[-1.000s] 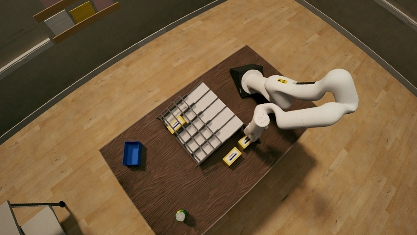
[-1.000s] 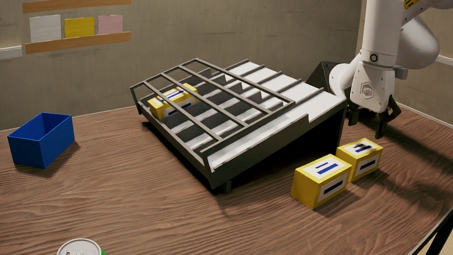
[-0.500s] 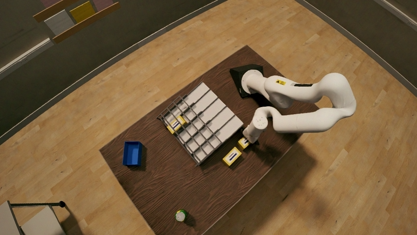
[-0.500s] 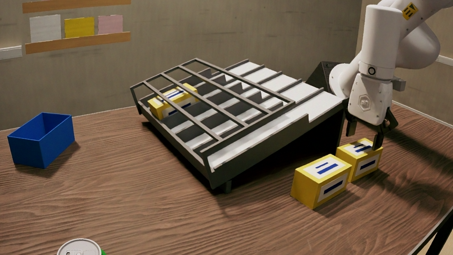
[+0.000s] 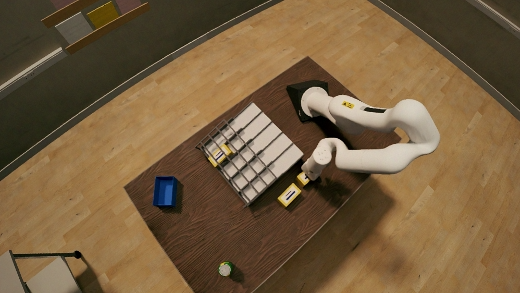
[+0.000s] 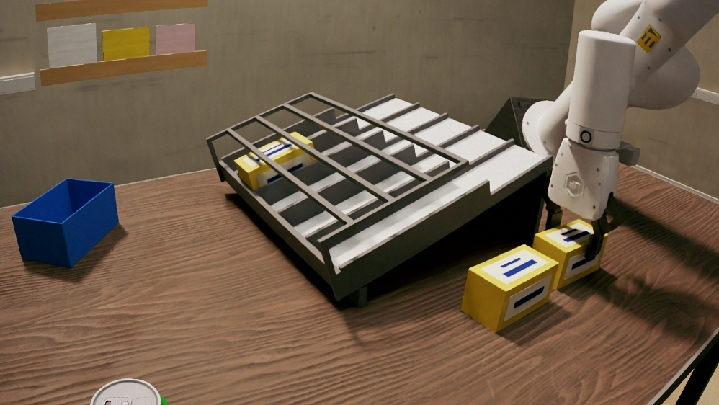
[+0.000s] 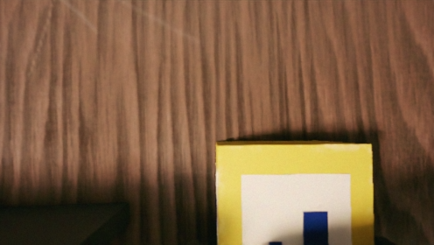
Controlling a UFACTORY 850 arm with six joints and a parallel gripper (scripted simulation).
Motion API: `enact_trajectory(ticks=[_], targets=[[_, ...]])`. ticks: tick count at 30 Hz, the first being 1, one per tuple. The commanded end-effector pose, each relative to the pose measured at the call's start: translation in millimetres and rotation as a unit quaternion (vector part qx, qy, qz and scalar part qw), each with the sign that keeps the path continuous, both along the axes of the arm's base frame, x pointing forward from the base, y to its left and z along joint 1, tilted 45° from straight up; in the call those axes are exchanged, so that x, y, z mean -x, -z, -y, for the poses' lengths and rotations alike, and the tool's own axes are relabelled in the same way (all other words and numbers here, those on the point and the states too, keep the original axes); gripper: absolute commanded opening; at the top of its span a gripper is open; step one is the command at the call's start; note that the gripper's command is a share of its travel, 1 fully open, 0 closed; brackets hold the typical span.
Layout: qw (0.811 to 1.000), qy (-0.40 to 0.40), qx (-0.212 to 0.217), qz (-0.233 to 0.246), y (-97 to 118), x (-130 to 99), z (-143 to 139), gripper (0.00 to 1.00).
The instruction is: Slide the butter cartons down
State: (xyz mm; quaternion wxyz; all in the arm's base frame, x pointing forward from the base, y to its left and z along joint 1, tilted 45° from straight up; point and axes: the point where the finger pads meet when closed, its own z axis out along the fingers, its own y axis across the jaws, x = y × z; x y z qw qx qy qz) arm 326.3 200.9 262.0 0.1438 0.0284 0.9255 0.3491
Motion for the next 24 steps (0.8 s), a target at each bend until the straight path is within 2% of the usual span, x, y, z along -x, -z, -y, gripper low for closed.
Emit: enact_trajectory(ticks=[1,12,13,24], targets=[[1.000,0.001,-0.003,0.004,12.2,-7.9,-11.6,0.90],[1.000,0.001,-0.003,0.004,12.2,-7.9,-11.6,0.90],[1.000,0.001,-0.002,0.003,11.6,-7.3,-10.8,0.00],[1.000,0.001,-0.002,0.003,11.6,-7.3,-10.8,0.00]])
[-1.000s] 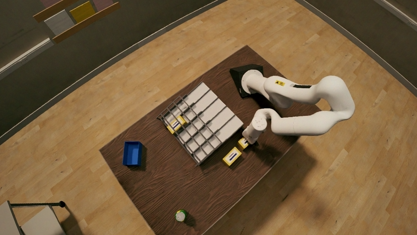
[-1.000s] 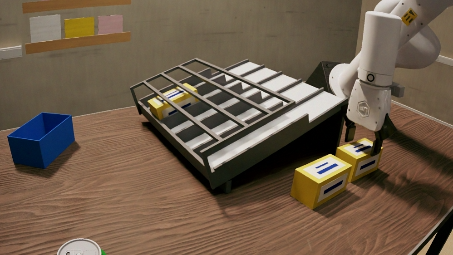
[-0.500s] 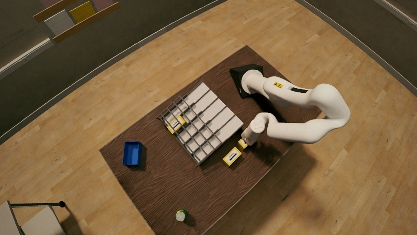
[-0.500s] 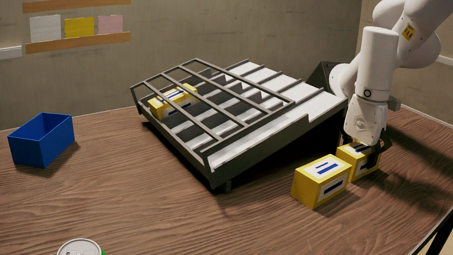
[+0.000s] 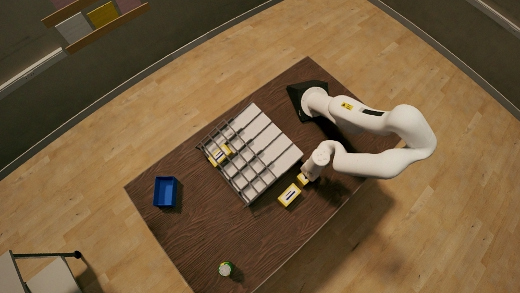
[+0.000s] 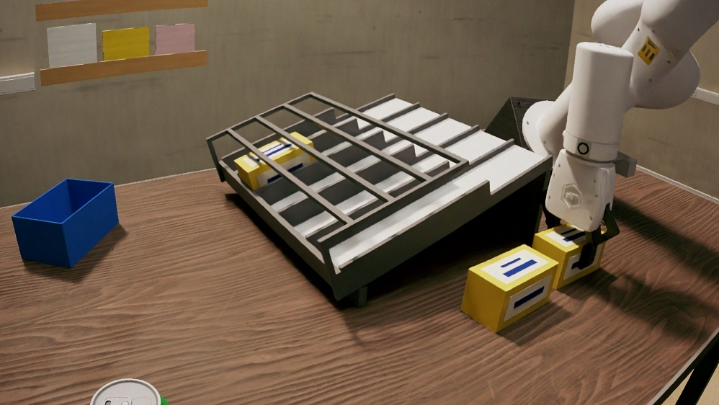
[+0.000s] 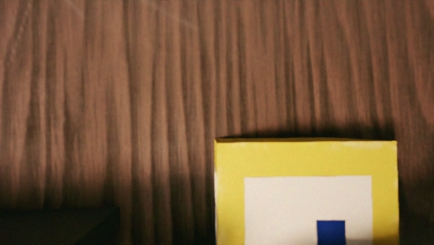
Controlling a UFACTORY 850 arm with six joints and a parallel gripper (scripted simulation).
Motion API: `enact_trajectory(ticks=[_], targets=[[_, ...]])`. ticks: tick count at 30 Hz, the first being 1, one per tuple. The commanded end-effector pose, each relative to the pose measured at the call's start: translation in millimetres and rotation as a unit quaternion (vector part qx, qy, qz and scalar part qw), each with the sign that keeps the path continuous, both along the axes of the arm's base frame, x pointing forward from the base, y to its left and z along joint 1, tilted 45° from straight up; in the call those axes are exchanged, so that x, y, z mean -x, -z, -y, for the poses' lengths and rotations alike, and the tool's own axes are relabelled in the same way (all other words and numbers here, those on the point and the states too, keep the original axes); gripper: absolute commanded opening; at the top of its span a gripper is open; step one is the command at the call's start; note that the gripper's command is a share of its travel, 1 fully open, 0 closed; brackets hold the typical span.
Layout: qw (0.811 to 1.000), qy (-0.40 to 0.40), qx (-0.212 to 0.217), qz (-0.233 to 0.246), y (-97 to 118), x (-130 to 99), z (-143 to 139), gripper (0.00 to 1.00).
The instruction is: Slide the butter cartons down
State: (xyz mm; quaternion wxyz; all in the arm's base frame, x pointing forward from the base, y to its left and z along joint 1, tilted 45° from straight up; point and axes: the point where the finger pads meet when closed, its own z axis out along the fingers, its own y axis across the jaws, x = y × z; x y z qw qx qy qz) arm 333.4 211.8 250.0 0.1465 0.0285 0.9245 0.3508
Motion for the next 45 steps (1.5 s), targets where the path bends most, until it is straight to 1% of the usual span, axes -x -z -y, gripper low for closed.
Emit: enact_trajectory(ticks=[1,22,23,26,29,30,39,40,43,45], targets=[[1.000,0.000,0.000,0.000,-0.4,-0.3,0.0,0.00],[1.000,0.000,0.000,0.000,-0.4,-0.3,0.0,0.00],[1.000,0.000,0.000,0.000,-50.2,21.5,44.1,0.00],[1.000,0.000,0.000,0.000,-53.2,22.8,46.9,0.00],[1.000,0.000,0.000,0.000,-69.6,29.9,61.4,0.00],[1.000,0.000,0.000,0.000,-71.6,30.8,63.1,0.00],[1.000,0.000,0.000,0.000,-71.6,30.8,63.1,0.00],[1.000,0.007,-0.001,0.013,-113.3,47.6,102.4,0.00],[1.000,0.007,-0.001,0.013,-120.9,50.7,109.0,0.00],[1.000,0.007,-0.001,0.013,-133.2,54.8,119.9,0.00]])
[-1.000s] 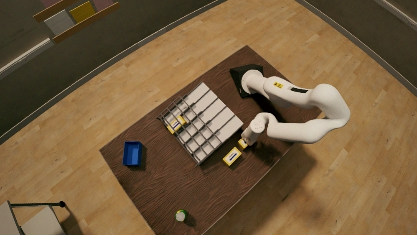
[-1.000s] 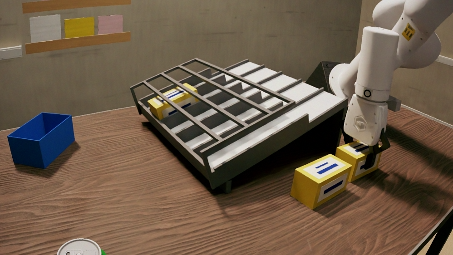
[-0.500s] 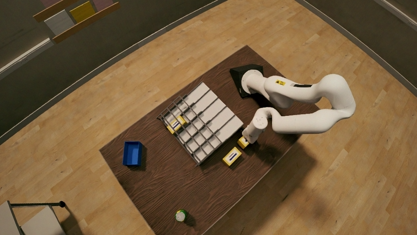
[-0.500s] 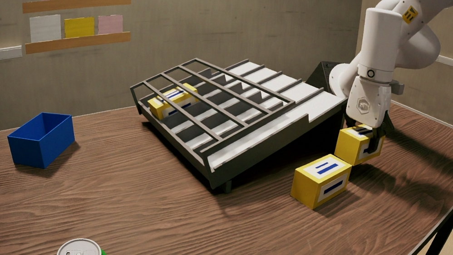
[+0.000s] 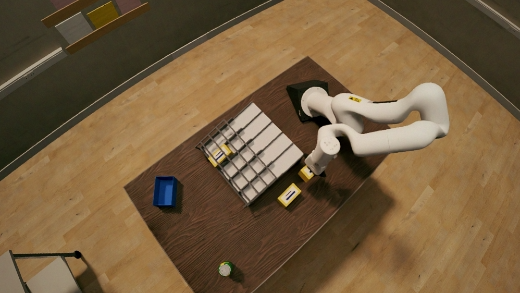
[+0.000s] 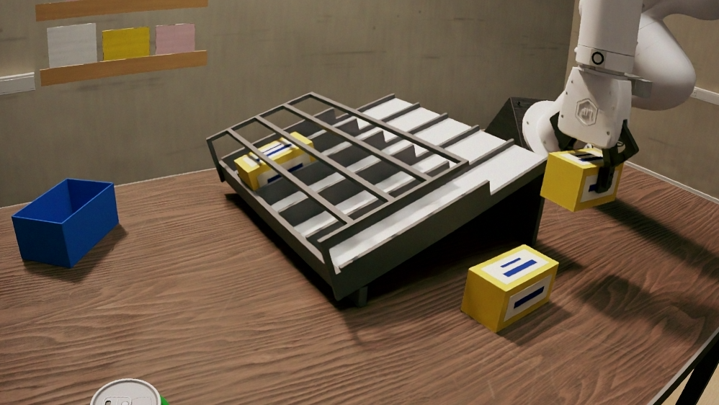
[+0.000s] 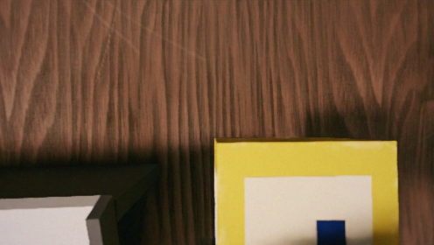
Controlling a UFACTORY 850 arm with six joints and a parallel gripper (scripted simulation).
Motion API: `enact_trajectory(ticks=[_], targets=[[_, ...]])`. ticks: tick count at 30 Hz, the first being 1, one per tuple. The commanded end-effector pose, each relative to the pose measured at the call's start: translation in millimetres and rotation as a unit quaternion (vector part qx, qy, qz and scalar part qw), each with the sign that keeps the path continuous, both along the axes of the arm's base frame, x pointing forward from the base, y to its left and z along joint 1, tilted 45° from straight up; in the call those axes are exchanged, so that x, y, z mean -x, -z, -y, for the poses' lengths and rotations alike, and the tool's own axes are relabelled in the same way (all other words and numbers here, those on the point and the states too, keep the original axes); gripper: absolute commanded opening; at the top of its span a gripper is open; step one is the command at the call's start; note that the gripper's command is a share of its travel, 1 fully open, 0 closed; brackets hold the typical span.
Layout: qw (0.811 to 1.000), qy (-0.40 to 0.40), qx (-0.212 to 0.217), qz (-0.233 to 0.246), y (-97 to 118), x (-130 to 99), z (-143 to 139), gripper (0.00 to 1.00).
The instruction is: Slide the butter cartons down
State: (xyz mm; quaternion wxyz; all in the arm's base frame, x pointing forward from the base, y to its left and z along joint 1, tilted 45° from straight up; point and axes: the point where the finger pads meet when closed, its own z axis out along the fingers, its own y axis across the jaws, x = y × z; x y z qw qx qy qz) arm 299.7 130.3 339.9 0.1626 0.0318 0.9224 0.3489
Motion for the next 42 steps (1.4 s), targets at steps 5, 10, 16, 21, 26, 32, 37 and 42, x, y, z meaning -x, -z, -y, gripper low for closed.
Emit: enact_trajectory(ticks=[5,10,16,21,26,32,37,42], targets=[[1.000,-0.002,-0.002,-0.001,-73.2,33.5,64.9,0.00],[1.000,-0.002,-0.002,-0.001,-93.6,44.5,83.5,0.00],[1.000,0.005,0.006,0.001,-95.2,45.6,84.6,0.00],[1.000,0.005,0.006,0.001,-95.2,45.6,84.6,0.00],[1.000,0.005,0.006,0.001,-95.2,45.6,84.6,0.00],[1.000,0.005,0.006,0.001,-53.3,22.0,143.7,0.00],[1.000,0.005,0.006,0.001,-23.3,8.1,184.7,0.00],[1.000,0.005,0.006,0.001,4.5,-8.2,224.5,0.00]])
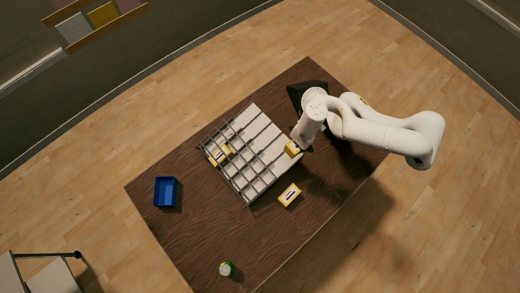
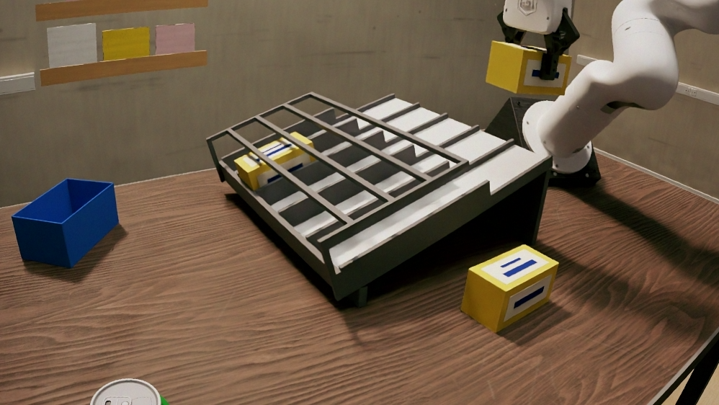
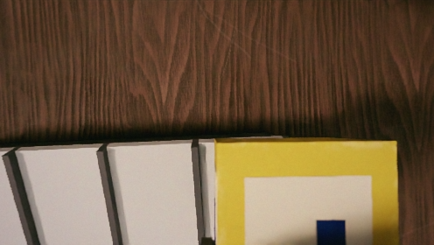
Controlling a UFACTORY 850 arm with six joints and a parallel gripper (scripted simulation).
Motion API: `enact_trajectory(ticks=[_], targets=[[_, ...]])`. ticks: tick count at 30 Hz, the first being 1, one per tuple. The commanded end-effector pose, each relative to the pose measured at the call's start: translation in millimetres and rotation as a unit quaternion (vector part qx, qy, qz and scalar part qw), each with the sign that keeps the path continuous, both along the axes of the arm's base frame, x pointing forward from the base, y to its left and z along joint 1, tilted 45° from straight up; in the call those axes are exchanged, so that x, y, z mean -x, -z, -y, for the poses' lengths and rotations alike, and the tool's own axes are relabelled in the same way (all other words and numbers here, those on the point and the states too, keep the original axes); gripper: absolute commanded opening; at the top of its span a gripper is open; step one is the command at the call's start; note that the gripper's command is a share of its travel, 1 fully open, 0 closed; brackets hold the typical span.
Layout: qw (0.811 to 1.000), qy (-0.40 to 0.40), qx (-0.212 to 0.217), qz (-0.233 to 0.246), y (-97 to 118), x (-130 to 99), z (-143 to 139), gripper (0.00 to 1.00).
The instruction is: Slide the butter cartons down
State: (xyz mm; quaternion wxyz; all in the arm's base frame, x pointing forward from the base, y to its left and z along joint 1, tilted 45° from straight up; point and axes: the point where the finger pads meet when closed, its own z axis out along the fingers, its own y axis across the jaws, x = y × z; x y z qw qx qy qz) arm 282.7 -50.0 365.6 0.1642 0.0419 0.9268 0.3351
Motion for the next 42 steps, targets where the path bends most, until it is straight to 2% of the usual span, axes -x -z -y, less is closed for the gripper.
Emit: enact_trajectory(ticks=[1,3,4,13,20,21,37,38,42], targets=[[1.000,-0.007,-0.007,0.004,35.6,-29.1,51.9,0.00],[1.000,-0.007,-0.007,0.004,35.6,-29.1,51.9,0.00],[1.000,0.000,0.000,0.001,53.5,-34.6,77.8,0.00],[1.000,0.000,0.000,0.001,101.4,-66.9,145.9,0.00],[1.000,0.000,0.000,0.001,101.8,-67.2,146.5,0.00],[1.000,0.003,0.003,0.000,114.2,-72.4,135.1,0.00],[1.000,0.003,0.003,0.000,114.2,-72.4,135.1,0.00],[1.000,0.003,0.003,0.000,136.1,-82.3,117.0,0.00],[1.000,0.003,0.003,0.000,136.1,-82.3,117.0,0.00]])
